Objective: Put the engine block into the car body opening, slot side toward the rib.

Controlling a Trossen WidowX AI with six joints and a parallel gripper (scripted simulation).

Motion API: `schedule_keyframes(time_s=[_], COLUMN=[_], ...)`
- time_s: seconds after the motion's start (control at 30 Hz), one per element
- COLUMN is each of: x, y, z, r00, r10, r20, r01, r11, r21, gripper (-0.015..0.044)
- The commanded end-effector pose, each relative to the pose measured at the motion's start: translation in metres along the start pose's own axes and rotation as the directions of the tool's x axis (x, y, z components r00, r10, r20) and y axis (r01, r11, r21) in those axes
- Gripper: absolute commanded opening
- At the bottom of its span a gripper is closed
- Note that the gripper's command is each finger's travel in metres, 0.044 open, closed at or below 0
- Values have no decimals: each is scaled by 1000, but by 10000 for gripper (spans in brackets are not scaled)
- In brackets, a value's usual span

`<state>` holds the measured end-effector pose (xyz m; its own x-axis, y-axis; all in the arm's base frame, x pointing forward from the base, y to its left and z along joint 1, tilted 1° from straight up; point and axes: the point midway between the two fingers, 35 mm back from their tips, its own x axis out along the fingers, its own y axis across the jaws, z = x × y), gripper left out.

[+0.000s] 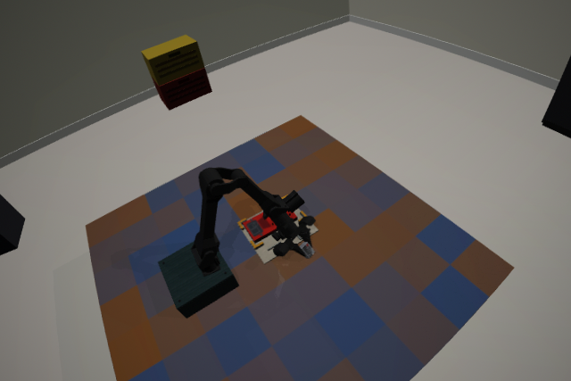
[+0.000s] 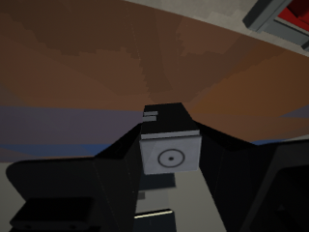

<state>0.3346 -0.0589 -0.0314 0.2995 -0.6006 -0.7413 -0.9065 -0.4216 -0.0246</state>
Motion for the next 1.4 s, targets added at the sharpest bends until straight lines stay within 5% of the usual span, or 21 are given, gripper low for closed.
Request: schedule_keyframes(time_s=[0.0, 0.23, 0.8, 1.37], x=[6, 10, 9, -36], y=[3, 1, 1, 0], z=[5, 8, 6, 9], r00=[1000, 1000, 1000, 1000], r10=[9, 9, 3, 9], r20=[-4, -4, -13, -1], r01=[-9, -9, -3, -9], r11=[1000, 1000, 1000, 1000], r21=[-2, -2, 0, -1], gripper=[0, 0, 440, 440])
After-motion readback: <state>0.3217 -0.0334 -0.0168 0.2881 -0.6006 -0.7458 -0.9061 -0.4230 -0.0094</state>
